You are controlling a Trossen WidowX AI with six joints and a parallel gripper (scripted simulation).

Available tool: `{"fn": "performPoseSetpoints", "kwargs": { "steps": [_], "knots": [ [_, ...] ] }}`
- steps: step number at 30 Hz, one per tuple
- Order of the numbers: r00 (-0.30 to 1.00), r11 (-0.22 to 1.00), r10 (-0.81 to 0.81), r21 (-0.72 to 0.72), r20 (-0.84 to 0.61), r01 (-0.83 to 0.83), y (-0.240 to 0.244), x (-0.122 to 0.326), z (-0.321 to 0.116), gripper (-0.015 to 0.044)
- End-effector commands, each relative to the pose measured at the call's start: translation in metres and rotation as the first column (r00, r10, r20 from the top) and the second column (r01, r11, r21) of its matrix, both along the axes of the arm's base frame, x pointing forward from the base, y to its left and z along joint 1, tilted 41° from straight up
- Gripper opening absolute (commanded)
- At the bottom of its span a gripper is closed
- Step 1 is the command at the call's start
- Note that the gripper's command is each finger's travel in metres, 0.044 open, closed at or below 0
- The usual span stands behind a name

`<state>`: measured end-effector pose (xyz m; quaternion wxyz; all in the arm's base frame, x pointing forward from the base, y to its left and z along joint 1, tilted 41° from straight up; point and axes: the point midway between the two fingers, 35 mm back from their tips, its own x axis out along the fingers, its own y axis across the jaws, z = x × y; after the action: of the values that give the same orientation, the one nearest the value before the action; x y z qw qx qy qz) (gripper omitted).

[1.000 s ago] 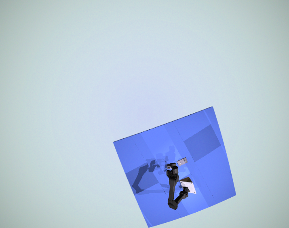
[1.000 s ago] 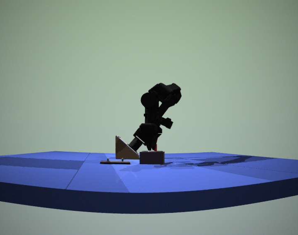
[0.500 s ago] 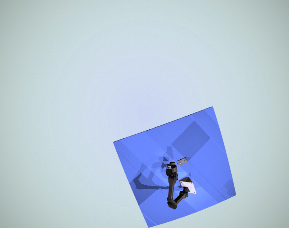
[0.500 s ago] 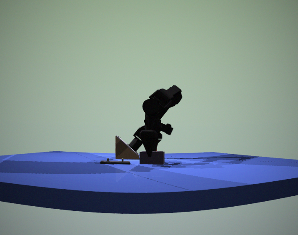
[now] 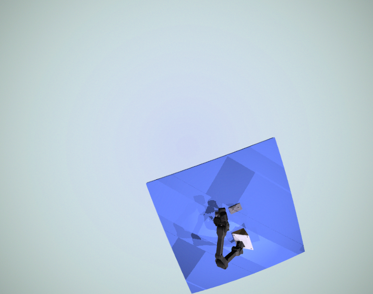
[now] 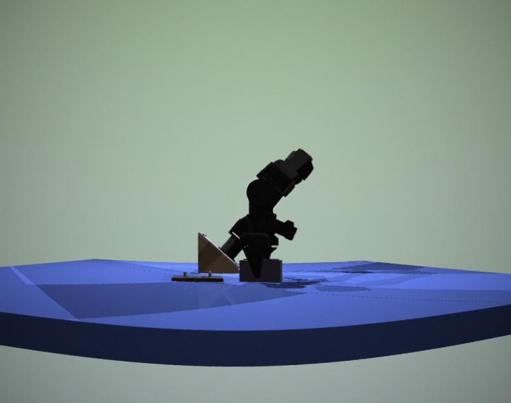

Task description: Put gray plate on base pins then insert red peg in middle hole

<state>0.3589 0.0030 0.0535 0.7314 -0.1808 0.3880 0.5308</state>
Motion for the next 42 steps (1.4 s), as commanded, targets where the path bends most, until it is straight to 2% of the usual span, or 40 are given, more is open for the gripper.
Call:
{"fn": "performPoseSetpoints", "kwargs": {
  "steps": [1,6,14,19,42],
  "knots": [
    [1.000,1.000,-0.001,0.007,-0.007,0.001,0.003,-0.001,-0.002,0.0309],
    [1.000,1.000,-0.001,0.007,-0.007,0.001,0.003,-0.001,-0.002,0.0177],
    [1.000,1.000,-0.001,0.007,-0.007,0.001,0.003,-0.001,-0.002,0.0124],
    [1.000,1.000,-0.001,0.005,-0.008,0.001,-0.003,0.000,0.004,0.0000],
    [1.000,1.000,-0.004,-0.010,-0.006,0.004,-0.051,0.000,0.057,0.0000]
  ]
}}
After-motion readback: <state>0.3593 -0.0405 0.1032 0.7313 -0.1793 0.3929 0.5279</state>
